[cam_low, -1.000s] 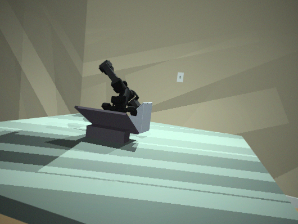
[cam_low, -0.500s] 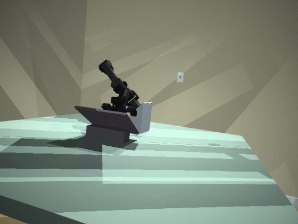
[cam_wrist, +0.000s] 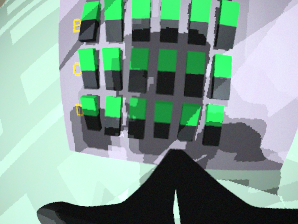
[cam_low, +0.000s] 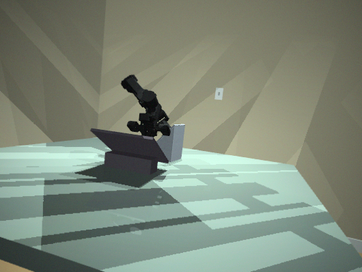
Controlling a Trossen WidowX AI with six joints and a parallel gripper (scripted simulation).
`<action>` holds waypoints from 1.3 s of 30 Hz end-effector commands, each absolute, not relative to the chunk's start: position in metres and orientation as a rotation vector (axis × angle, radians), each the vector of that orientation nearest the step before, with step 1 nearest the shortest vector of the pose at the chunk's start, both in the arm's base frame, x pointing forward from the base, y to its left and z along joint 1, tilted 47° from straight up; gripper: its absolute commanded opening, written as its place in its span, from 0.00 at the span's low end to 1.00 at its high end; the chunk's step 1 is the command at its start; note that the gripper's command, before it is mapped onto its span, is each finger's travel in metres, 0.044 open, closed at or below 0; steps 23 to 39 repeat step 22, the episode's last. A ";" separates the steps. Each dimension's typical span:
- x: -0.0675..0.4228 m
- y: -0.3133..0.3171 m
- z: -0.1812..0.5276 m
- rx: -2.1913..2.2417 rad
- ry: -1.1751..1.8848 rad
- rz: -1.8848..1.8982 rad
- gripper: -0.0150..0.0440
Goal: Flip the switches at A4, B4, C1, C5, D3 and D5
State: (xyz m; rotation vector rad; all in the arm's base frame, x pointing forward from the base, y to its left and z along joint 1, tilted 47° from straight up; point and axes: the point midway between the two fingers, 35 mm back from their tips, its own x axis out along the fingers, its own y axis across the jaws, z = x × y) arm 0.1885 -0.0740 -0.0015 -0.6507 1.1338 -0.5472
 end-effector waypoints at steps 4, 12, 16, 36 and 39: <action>0.178 -0.053 0.030 -0.657 1.113 -0.572 0.25; 0.192 -0.045 0.033 -0.656 1.113 -0.572 0.25; 0.230 -0.022 0.033 -0.654 1.111 -0.572 0.25; 0.244 -0.012 0.031 -0.654 1.110 -0.572 0.25; 0.244 -0.012 0.031 -0.654 1.110 -0.572 0.25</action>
